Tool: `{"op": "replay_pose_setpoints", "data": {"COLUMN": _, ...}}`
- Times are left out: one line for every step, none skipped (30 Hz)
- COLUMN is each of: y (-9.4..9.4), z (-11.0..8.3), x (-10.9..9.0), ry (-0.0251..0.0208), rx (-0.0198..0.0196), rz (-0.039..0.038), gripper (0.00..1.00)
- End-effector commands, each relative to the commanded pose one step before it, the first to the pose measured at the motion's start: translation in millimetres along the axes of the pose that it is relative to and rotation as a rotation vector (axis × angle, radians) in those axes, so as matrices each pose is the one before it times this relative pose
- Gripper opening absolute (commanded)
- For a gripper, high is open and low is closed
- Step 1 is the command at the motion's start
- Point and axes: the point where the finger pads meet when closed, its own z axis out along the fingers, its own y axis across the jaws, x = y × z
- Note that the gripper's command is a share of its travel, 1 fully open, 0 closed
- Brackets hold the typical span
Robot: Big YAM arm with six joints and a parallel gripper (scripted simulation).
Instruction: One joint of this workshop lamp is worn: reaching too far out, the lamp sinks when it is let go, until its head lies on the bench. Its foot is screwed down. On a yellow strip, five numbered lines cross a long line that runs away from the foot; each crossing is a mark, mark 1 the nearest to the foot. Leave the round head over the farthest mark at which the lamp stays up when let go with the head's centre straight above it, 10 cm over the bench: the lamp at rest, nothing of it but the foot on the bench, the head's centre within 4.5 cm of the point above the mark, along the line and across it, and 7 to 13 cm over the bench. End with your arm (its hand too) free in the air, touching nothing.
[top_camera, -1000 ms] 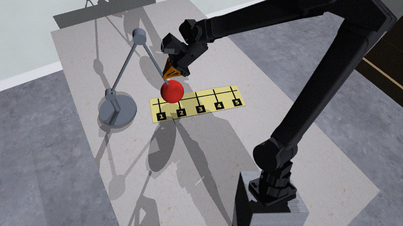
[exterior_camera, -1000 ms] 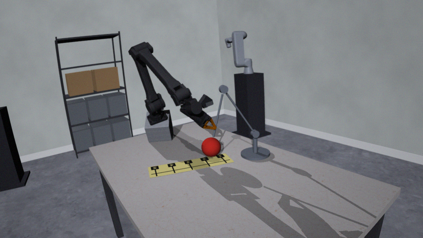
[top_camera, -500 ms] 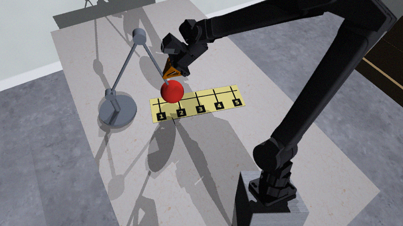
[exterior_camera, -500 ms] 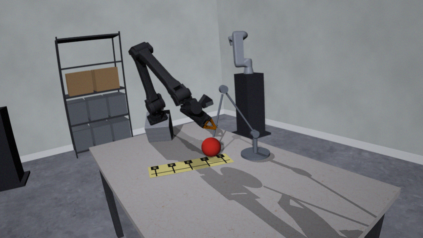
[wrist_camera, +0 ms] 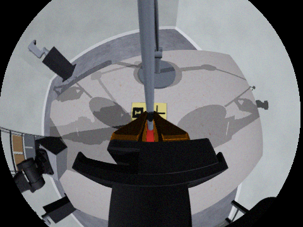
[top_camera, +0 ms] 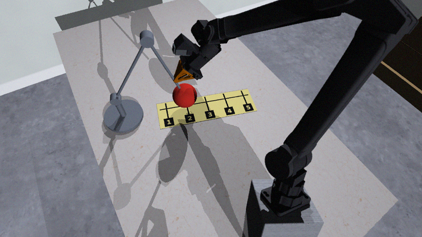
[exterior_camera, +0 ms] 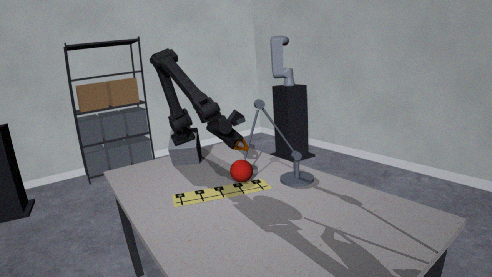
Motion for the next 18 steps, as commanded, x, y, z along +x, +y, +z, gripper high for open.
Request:
{"op": "replay_pose_setpoints", "data": {"y": -22.76, "z": -42.55, "x": -7.25, "ry": -0.00051, "rx": 0.06716, "rz": -0.01649, "gripper": 0.0}}
{"op": "replay_pose_setpoints", "data": {"y": 0.0, "z": 0.0, "x": 0.0, "ry": 0.0, "rx": 0.0, "rz": 0.0, "gripper": 0.0}}
{"op": "replay_pose_setpoints", "data": {"y": 0.0, "z": 0.0, "x": 0.0, "ry": 0.0, "rx": 0.0, "rz": 0.0, "gripper": 0.0}}
{"op": "replay_pose_setpoints", "data": {"y": -1.08, "z": 0.05, "x": -0.67, "ry": 0.0, "rx": 0.0, "rz": 0.0, "gripper": 0.0}}
{"op": "replay_pose_setpoints", "data": {"y": -1.08, "z": 0.05, "x": -0.67, "ry": 0.0, "rx": 0.0, "rz": 0.0, "gripper": 0.0}}
{"op": "replay_pose_setpoints", "data": {"y": -1.08, "z": 0.05, "x": -0.67, "ry": 0.0, "rx": 0.0, "rz": 0.0, "gripper": 0.0}}
{"op": "replay_pose_setpoints", "data": {"y": -1.08, "z": 0.05, "x": -0.67, "ry": 0.0, "rx": 0.0, "rz": 0.0, "gripper": 0.0}}
{"op": "replay_pose_setpoints", "data": {"y": -1.08, "z": 0.05, "x": -0.67, "ry": 0.0, "rx": 0.0, "rz": 0.0, "gripper": 0.0}}
{"op": "replay_pose_setpoints", "data": {"y": -1.08, "z": 0.05, "x": -0.67, "ry": 0.0, "rx": 0.0, "rz": 0.0, "gripper": 0.0}}
{"op": "replay_pose_setpoints", "data": {"y": -1.08, "z": 0.05, "x": -0.67, "ry": 0.0, "rx": 0.0, "rz": 0.0, "gripper": 0.0}}
{"op": "replay_pose_setpoints", "data": {"y": -1.08, "z": 0.05, "x": -0.67, "ry": 0.0, "rx": 0.0, "rz": 0.0, "gripper": 0.0}}
{"op": "replay_pose_setpoints", "data": {"y": -1.08, "z": 0.05, "x": -0.67, "ry": 0.0, "rx": 0.0, "rz": 0.0, "gripper": 0.0}}
{"op": "replay_pose_setpoints", "data": {"y": -1.08, "z": 0.05, "x": -0.67, "ry": 0.0, "rx": 0.0, "rz": 0.0, "gripper": 0.0}}
{"op": "replay_pose_setpoints", "data": {"y": -1.08, "z": 0.05, "x": -0.67, "ry": 0.0, "rx": 0.0, "rz": 0.0, "gripper": 0.0}}
{"op": "replay_pose_setpoints", "data": {"y": -1.08, "z": 0.05, "x": -0.67, "ry": 0.0, "rx": 0.0, "rz": 0.0, "gripper": 0.0}}
{"op": "replay_pose_setpoints", "data": {"y": -1.08, "z": 0.05, "x": -0.67, "ry": 0.0, "rx": 0.0, "rz": 0.0, "gripper": 0.0}}
{"op": "replay_pose_setpoints", "data": {"y": -1.08, "z": 0.05, "x": -0.67, "ry": 0.0, "rx": 0.0, "rz": 0.0, "gripper": 0.0}}
{"op": "replay_pose_setpoints", "data": {"y": -1.08, "z": 0.05, "x": -0.67, "ry": 0.0, "rx": 0.0, "rz": 0.0, "gripper": 0.0}}
